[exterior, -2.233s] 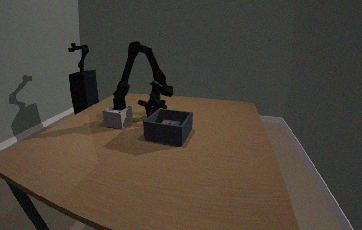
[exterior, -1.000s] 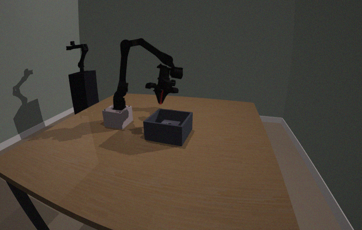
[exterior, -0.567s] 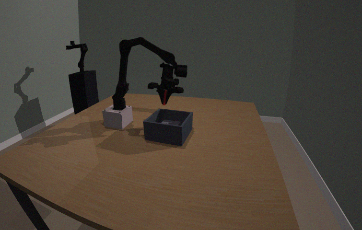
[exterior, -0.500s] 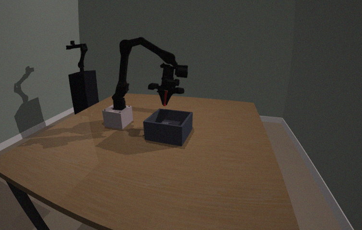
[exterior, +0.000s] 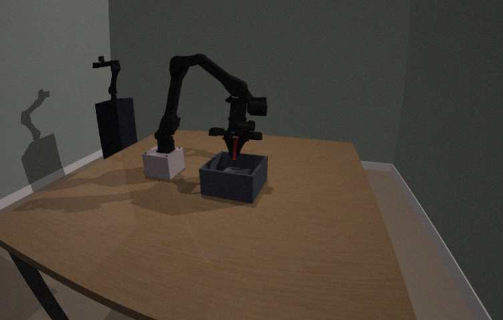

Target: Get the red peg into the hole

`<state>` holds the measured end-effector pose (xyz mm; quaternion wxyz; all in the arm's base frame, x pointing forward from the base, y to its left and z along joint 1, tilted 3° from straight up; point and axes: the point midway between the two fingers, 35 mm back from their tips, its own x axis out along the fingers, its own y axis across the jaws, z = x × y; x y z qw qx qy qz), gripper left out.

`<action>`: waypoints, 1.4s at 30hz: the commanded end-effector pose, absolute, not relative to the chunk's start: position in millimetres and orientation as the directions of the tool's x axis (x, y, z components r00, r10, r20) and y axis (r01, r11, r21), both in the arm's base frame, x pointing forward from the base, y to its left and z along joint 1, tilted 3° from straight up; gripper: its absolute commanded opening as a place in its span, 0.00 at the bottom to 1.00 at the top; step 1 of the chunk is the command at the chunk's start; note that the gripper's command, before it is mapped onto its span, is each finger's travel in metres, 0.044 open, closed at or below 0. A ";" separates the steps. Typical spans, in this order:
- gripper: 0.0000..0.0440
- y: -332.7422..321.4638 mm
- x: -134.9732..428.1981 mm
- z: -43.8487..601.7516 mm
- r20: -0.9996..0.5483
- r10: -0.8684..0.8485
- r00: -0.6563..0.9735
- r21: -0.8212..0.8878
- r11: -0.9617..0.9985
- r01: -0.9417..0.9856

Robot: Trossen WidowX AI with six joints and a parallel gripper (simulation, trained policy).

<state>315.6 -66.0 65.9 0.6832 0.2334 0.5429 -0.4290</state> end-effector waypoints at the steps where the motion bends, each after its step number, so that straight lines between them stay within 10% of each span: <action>1: 0.00 -75.8 323.8 55.6 -0.950 -0.307 0.053 -0.132 0.552 0.824; 7: 0.03 -80.5 325.7 36.8 -0.965 -0.260 0.045 -0.125 0.601 0.790; 14: 0.37 -82.4 324.0 15.9 -0.978 -0.206 0.014 -0.124 0.639 0.759; 23: 0.40 -94.4 339.8 26.0 -0.980 -0.196 0.030 -0.115 0.686 0.719; 33: 0.99 -96.8 375.7 38.0 -0.990 -0.127 0.060 -0.044 0.685 0.727; 42: 1.00 -90.2 418.5 57.5 -0.986 -0.056 0.157 0.074 0.697 0.714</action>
